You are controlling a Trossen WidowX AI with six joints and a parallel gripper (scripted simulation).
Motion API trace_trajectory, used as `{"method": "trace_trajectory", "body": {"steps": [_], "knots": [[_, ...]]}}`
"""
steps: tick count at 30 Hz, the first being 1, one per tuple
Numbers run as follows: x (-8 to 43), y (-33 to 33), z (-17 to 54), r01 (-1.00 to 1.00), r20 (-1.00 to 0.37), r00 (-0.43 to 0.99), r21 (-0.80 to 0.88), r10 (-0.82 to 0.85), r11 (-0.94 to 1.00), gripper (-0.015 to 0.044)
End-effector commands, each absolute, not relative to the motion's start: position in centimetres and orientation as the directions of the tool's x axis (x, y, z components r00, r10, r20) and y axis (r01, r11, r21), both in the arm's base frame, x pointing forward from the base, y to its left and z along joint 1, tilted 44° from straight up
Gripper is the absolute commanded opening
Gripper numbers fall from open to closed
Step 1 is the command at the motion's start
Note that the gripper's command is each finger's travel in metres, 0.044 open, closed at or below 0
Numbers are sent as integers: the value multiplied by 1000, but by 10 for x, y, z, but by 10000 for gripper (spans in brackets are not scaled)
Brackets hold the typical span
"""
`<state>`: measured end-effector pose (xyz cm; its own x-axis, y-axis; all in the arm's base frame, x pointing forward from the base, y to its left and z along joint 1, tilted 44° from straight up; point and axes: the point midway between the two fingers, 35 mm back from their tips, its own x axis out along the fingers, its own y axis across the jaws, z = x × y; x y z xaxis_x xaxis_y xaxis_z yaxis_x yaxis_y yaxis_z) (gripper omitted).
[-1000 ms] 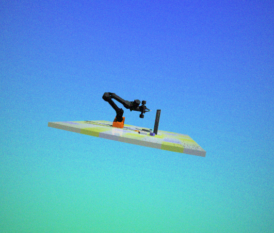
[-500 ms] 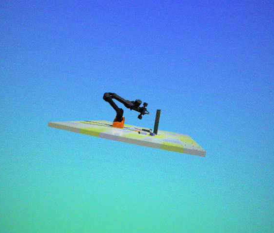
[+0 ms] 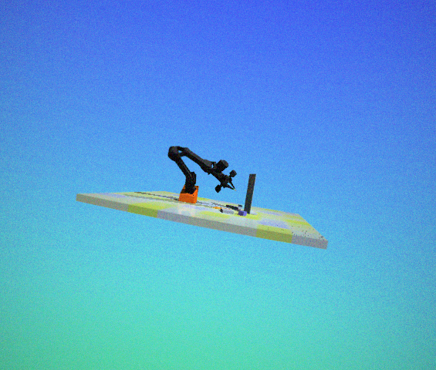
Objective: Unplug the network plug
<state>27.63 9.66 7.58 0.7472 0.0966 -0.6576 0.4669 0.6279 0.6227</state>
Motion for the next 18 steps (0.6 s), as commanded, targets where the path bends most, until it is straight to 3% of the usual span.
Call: {"method": "trace_trajectory", "body": {"steps": [1, 18], "knots": [[271, 86, 63, 552, -682, 732, 582, -12, 597, 0], [252, 50, 44, 714, -615, 692, 508, -377, 482, 0]]}}
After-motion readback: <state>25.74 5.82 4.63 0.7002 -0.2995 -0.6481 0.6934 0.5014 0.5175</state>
